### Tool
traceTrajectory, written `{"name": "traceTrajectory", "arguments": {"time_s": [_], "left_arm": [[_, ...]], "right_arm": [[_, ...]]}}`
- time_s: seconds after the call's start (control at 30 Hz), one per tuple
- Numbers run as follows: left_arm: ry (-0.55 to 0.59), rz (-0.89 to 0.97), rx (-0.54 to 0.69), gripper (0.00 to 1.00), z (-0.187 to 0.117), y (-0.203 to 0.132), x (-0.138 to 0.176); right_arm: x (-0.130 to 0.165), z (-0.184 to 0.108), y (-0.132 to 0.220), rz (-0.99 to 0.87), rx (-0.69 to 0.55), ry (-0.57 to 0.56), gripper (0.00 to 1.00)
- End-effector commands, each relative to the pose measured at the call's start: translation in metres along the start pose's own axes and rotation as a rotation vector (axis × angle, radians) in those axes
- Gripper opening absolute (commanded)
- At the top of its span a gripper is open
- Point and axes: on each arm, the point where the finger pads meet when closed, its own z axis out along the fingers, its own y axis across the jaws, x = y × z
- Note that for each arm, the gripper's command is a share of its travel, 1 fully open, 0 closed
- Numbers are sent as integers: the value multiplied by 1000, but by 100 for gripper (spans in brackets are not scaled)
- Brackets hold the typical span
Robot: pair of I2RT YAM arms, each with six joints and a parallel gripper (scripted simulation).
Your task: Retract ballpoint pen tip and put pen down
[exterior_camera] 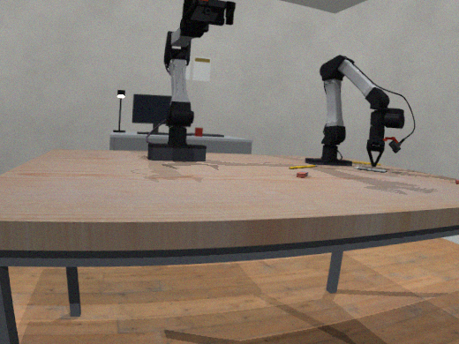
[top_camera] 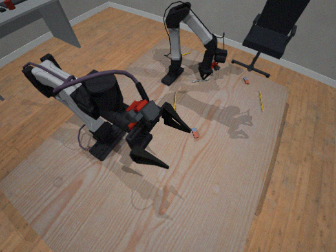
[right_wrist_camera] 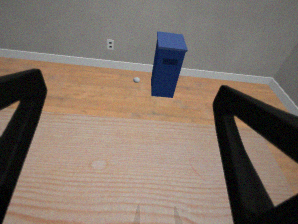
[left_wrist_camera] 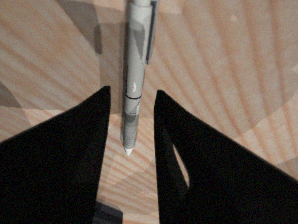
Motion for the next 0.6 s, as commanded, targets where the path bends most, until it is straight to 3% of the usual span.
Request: {"name": "traceTrajectory", "arguments": {"time_s": [0.0, 0.47, 0.5, 0.57], "left_arm": [[-11, -6, -3, 28, 10, -1, -4], [-22, 0, 2, 28, 15, -3, -6], [-22, 0, 2, 19, 15, -3, -6], [-22, 0, 2, 19, 15, -3, -6]], "right_arm": [[4, -2, 1, -5, -8, 5, 100], [4, -2, 1, -5, -8, 5, 100], [4, -2, 1, -5, -8, 5, 100], [4, -2, 1, -5, -8, 5, 100]]}}
